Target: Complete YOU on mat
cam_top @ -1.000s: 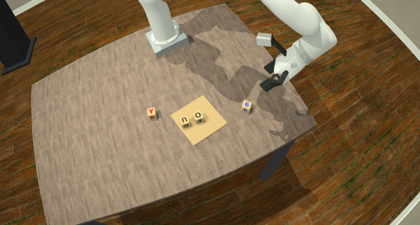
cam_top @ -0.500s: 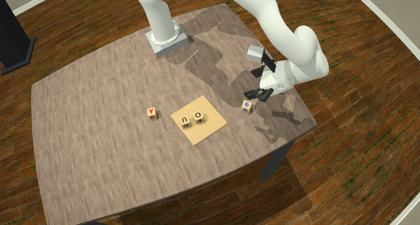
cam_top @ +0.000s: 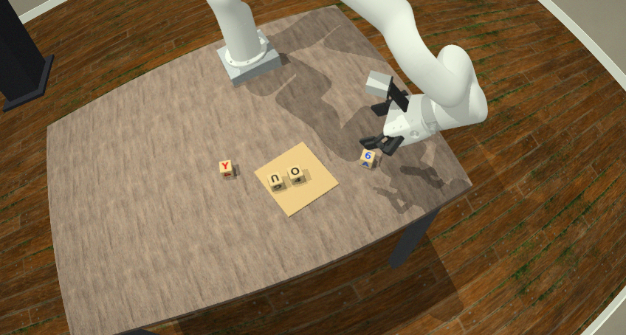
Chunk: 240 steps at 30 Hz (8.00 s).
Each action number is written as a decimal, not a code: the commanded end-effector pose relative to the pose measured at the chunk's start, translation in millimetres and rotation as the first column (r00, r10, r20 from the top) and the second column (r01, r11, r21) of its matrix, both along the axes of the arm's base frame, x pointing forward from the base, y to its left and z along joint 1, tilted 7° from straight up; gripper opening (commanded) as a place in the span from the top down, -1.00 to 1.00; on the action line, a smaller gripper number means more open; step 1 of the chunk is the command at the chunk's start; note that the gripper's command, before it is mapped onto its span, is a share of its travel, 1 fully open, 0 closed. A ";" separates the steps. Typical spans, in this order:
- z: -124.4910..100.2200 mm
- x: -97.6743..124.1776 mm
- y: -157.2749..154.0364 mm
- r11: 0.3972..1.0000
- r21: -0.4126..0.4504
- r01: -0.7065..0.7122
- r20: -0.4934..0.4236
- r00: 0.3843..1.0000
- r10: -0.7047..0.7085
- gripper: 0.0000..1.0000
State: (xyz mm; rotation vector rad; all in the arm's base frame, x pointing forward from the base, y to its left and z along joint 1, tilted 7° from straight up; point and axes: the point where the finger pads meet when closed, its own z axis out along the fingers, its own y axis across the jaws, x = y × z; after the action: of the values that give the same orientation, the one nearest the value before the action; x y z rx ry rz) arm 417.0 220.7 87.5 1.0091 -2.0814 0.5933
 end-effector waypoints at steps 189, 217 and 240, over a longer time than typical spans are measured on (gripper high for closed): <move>36.6 -64.7 -321.2 1.000 0.002 0.000 0.003 1.000 0.000 -1.00; 36.6 -64.7 -321.2 1.000 0.002 0.000 0.003 1.000 0.000 -1.00; 36.6 -64.7 -321.2 1.000 0.002 0.000 0.003 1.000 0.000 -1.00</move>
State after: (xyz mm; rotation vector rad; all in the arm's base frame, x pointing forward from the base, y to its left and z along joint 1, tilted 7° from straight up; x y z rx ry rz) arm 351.2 -100.7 123.1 1.0098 -2.0816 0.5908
